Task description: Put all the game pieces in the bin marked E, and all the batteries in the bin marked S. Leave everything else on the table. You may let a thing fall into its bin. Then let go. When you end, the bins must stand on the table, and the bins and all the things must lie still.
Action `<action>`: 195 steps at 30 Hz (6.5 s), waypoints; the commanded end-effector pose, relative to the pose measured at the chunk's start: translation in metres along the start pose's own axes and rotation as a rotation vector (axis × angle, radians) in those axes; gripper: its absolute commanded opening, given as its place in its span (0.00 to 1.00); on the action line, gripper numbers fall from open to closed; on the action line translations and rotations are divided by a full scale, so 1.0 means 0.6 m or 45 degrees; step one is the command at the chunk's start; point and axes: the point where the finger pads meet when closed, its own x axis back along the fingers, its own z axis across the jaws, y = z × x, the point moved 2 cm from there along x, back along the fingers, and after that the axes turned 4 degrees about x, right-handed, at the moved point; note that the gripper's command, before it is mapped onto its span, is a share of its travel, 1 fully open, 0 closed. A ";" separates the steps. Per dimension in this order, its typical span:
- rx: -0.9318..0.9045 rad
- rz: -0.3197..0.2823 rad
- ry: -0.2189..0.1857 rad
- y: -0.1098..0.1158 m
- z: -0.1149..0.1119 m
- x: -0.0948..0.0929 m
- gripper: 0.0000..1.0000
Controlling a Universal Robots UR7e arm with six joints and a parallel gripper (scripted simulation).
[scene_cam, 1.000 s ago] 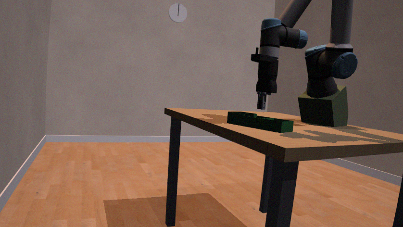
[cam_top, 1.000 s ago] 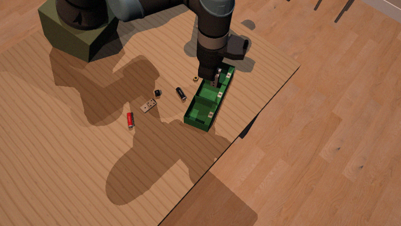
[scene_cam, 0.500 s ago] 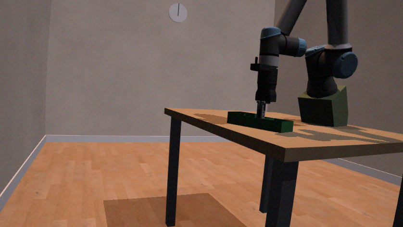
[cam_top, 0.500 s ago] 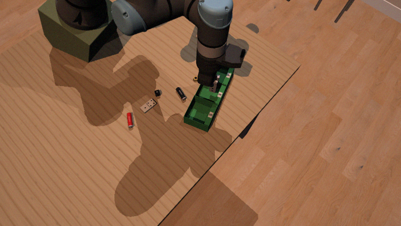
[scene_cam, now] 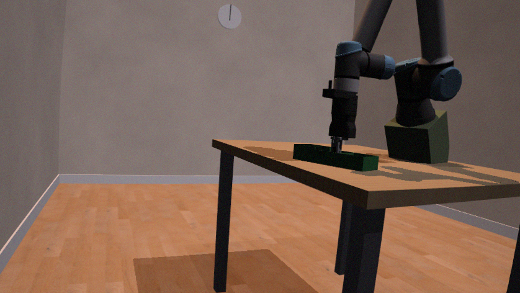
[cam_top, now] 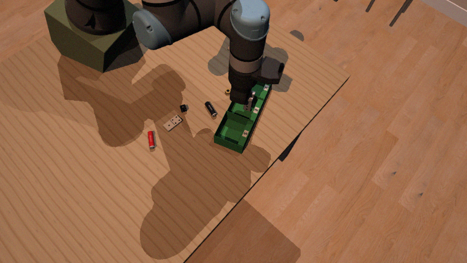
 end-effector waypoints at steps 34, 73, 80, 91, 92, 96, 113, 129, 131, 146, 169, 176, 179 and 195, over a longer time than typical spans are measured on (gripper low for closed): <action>0.000 0.002 0.001 -0.001 0.000 0.000 0.31; 0.000 0.002 0.001 -0.001 0.000 0.099 0.31; 0.000 0.002 0.001 -0.002 -0.008 0.099 0.31; 0.000 0.002 0.001 -0.012 -0.099 0.099 0.31; 0.000 0.002 0.001 -0.013 -0.107 0.099 0.31; 0.000 0.002 0.001 -0.016 -0.132 0.099 0.31; 0.000 0.002 0.001 -0.017 -0.139 0.060 0.31; 0.000 0.002 0.001 -0.017 -0.139 0.001 0.31; 0.000 0.002 0.001 -0.017 -0.139 0.001 0.31; 0.000 0.002 0.001 -0.017 -0.139 0.000 0.31; 0.000 0.002 0.001 -0.017 -0.139 0.000 0.31; 0.000 0.002 0.001 -0.017 -0.139 0.000 0.31; 0.000 0.002 0.001 -0.017 -0.139 0.007 0.31; 0.000 0.002 0.001 -0.017 -0.139 0.038 0.31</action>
